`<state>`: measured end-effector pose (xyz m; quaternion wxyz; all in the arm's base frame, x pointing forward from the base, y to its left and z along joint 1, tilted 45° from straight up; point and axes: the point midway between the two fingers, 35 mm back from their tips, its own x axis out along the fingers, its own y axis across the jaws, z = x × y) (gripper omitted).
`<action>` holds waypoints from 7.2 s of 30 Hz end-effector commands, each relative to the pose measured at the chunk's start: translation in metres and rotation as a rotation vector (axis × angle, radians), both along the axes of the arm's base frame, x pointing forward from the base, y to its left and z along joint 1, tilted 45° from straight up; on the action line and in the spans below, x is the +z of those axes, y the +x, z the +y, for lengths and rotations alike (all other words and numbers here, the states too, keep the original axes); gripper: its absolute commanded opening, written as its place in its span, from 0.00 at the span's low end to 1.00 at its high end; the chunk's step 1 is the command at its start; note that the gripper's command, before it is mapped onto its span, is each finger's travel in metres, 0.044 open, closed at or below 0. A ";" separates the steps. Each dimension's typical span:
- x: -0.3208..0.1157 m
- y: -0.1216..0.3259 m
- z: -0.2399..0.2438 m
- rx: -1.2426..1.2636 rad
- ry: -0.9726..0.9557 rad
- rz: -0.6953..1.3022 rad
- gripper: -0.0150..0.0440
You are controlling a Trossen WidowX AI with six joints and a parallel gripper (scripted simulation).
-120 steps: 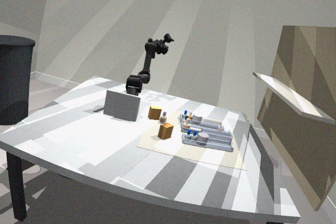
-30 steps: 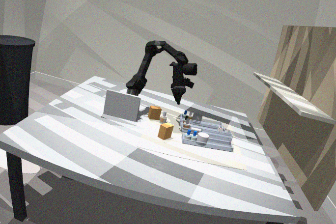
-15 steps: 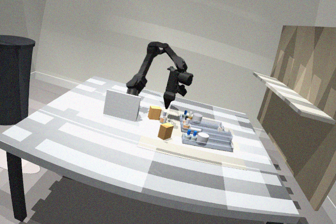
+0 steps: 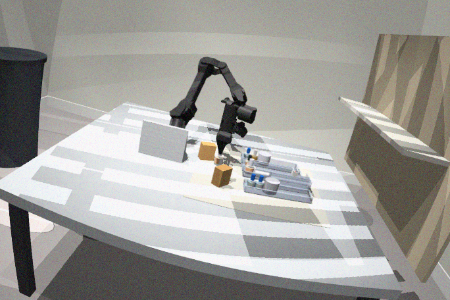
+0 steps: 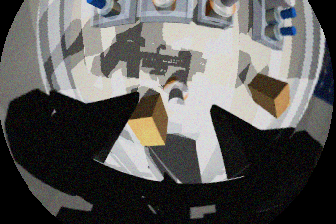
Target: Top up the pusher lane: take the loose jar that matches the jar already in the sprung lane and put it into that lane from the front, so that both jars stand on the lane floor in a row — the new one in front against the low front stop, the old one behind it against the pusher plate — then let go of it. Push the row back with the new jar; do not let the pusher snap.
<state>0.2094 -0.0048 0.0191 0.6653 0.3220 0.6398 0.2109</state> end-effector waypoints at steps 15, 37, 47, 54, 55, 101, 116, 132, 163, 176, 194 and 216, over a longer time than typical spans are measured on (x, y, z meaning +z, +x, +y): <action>-0.020 0.002 0.019 -0.007 0.007 0.007 1.00; -0.027 0.003 0.026 -0.006 0.009 0.006 0.48; -0.013 0.004 0.006 -0.009 -0.001 0.007 0.25; 0.012 0.001 -0.024 -0.010 -0.006 0.009 0.25; 0.016 0.000 -0.028 -0.010 -0.006 0.009 0.25; -0.035 0.084 -0.045 0.050 -0.004 -0.055 0.25; -0.037 0.087 -0.043 0.050 -0.004 -0.055 0.25; -0.037 0.093 -0.044 0.050 -0.004 -0.055 0.25; -0.037 0.104 -0.045 0.050 -0.005 -0.056 0.25; -0.037 0.109 -0.045 0.050 -0.005 -0.056 0.25; -0.036 0.115 -0.046 0.050 -0.005 -0.057 0.25; -0.035 0.123 -0.048 0.050 -0.005 -0.057 0.25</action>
